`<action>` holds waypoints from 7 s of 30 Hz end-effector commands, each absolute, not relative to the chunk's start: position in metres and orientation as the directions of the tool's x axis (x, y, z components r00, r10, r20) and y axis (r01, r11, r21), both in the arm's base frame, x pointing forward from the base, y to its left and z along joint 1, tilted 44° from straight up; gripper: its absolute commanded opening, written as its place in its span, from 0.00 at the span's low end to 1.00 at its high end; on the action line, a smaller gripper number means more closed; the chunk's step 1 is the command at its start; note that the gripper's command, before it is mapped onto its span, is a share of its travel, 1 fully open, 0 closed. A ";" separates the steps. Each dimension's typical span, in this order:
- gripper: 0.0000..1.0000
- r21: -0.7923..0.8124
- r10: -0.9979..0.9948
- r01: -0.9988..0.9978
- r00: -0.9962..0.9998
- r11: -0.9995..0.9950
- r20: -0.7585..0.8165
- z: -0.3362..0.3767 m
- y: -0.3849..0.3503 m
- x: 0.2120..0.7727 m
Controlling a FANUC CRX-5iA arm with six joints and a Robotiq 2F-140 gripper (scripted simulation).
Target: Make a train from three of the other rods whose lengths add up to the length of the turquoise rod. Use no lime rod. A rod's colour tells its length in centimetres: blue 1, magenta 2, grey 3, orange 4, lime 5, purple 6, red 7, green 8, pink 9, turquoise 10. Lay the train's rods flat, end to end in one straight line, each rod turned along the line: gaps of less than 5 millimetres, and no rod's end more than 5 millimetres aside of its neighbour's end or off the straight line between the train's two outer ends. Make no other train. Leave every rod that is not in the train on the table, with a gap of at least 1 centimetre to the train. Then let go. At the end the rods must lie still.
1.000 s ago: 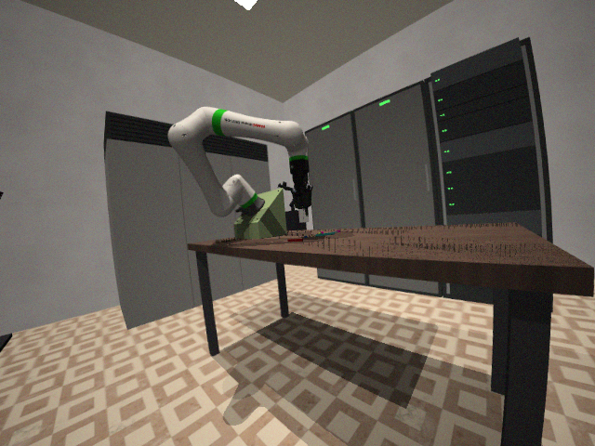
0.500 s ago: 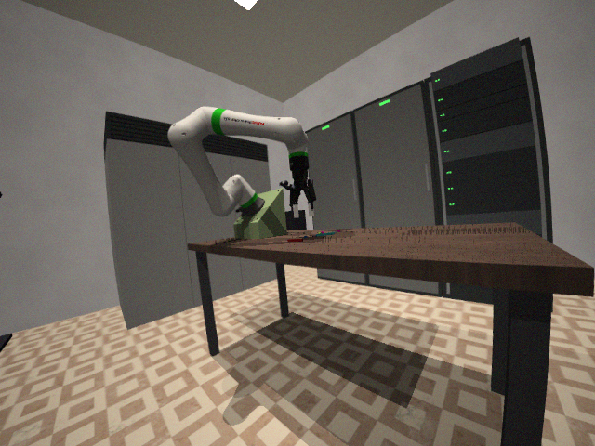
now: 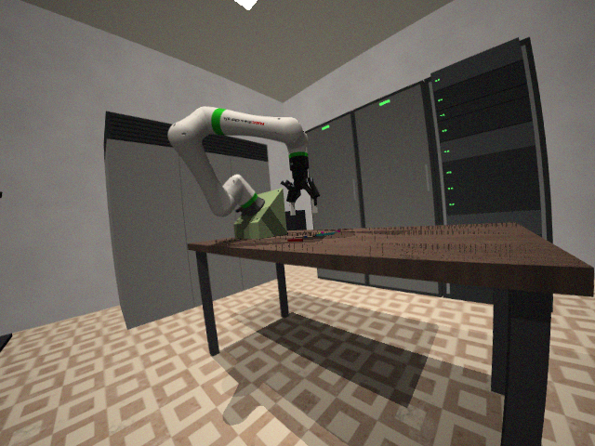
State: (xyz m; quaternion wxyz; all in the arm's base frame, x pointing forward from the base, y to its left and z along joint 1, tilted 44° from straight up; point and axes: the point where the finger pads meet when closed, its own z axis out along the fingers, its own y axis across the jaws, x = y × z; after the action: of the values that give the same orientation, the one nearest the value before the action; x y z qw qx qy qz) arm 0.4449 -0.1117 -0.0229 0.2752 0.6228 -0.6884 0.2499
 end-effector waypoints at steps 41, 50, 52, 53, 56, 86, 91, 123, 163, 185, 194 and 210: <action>1.00 -0.602 -0.261 -0.413 -0.908 0.683 0.326 -0.090 -0.052 0.441; 1.00 -0.654 -0.125 -0.231 -0.971 0.721 0.205 -0.102 -0.042 0.438; 1.00 -0.672 -0.049 -0.128 -0.990 0.729 0.136 -0.109 -0.036 0.437; 1.00 -0.675 -0.032 -0.105 -0.992 0.730 0.120 -0.110 -0.035 0.436; 1.00 -0.683 0.027 -0.025 -0.998 0.730 0.065 -0.115 -0.031 0.435; 1.00 -0.559 0.501 0.640 -0.766 0.527 -0.404 -0.160 0.004 0.418; 0.15 -0.555 0.506 0.648 -0.759 0.522 -0.410 -0.161 0.005 0.418; 0.15 -0.555 0.506 0.648 -0.759 0.522 -0.410 -0.161 0.005 0.418; 0.15 -0.555 0.506 0.648 -0.759 0.521 -0.410 -0.186 -0.019 0.415; 0.15 -0.555 0.506 0.648 -0.759 0.521 -0.410 -0.198 -0.030 0.414; 0.15 -0.555 0.506 0.648 -0.759 0.521 -0.410 -0.199 -0.030 0.414; 0.15 -0.555 0.506 0.648 -0.759 0.521 -0.410 -0.199 -0.030 0.414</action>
State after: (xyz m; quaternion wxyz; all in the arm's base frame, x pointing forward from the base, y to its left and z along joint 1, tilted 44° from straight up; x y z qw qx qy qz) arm 0.4141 -0.0307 -0.1987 -0.0988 -0.3331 -0.8665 0.3585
